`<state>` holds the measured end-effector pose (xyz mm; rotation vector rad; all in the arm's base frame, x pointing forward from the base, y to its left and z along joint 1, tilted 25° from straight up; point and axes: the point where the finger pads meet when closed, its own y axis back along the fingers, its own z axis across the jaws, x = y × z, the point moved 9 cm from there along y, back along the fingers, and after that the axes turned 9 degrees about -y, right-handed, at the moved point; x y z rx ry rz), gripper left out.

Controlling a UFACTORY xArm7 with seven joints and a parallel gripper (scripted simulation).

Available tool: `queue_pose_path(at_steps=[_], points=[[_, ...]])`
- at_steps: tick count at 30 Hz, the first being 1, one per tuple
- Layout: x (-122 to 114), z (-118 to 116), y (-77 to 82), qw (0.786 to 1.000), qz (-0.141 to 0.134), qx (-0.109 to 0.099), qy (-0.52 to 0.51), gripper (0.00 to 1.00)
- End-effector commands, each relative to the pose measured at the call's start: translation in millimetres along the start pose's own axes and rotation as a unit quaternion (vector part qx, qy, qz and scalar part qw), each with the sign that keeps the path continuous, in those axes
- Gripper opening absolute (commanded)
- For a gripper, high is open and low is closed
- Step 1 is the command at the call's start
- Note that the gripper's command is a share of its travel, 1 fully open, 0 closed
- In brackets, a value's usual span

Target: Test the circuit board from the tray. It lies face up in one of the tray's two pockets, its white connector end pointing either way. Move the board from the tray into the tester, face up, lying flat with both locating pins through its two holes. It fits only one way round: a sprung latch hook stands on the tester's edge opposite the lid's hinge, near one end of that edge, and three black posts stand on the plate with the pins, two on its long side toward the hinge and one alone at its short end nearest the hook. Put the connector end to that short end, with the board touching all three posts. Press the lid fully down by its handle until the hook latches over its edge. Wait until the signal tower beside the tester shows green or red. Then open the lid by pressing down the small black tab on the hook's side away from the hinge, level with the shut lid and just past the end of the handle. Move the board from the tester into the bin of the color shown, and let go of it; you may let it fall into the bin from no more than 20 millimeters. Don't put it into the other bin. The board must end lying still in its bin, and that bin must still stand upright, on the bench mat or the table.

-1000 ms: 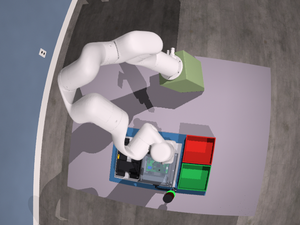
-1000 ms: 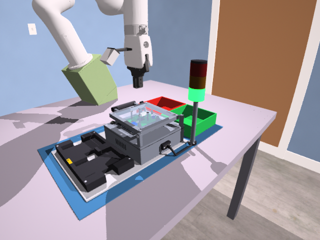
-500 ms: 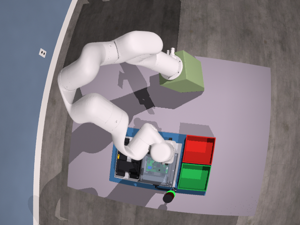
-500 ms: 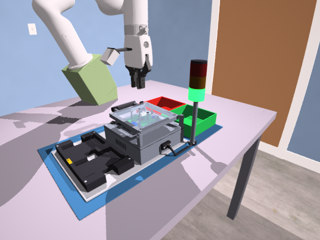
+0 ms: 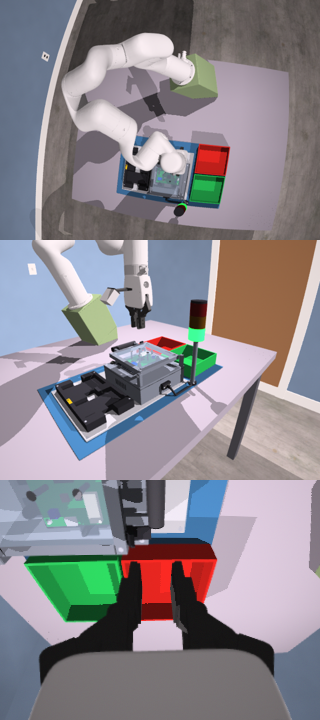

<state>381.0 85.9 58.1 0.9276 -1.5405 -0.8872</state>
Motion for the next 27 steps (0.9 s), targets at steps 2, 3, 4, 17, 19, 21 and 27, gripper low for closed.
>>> queue_pose_path(at_steps=[2,3,4,17,19,21,27], points=[[-1,-1,1.3,1.0,-0.001,0.002,0.0,0.27],[-1,-1,1.3,1.0,-0.001,0.002,0.0,0.27],[-1,-1,1.3,1.0,-0.001,0.002,0.0,0.27],[5,-2,1.2,1.0,-0.001,0.002,0.0,0.27],[10,-2,1.2,1.0,-0.001,0.002,0.0,0.27],[18,-3,1.2,1.0,-0.001,0.002,0.0,0.27],[43,-6,1.2,1.0,-0.001,0.002,0.0,0.27]])
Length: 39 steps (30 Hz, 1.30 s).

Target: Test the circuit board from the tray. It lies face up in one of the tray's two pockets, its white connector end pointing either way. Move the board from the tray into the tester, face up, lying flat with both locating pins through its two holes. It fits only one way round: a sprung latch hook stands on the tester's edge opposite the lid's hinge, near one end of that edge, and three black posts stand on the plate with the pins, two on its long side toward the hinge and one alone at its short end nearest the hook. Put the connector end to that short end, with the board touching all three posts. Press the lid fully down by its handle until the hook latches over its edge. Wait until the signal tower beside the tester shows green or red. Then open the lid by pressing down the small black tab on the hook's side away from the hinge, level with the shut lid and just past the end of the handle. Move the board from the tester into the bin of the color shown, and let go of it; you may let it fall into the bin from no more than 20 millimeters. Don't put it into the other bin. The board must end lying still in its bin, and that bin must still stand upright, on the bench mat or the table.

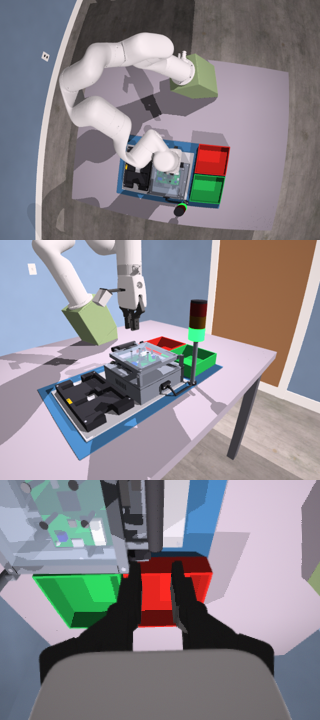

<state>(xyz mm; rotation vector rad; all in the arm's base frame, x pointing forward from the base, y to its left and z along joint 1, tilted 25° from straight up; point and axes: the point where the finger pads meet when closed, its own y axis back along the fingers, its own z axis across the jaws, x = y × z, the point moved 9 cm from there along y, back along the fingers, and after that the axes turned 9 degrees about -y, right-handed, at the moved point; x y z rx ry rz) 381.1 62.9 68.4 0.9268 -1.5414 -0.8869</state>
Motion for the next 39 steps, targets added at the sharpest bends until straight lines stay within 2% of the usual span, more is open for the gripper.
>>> queue_pose_path(at_steps=[1,9,20,39], points=[[22,-4,1.6,1.0,-0.002,0.002,0.001,0.27],[37,-6,1.5,1.0,-0.002,0.002,0.001,0.27],[39,-6,0.4,1.0,-0.002,0.002,0.001,0.27],[39,-6,-22.1,1.0,-0.002,0.002,0.001,0.27]])
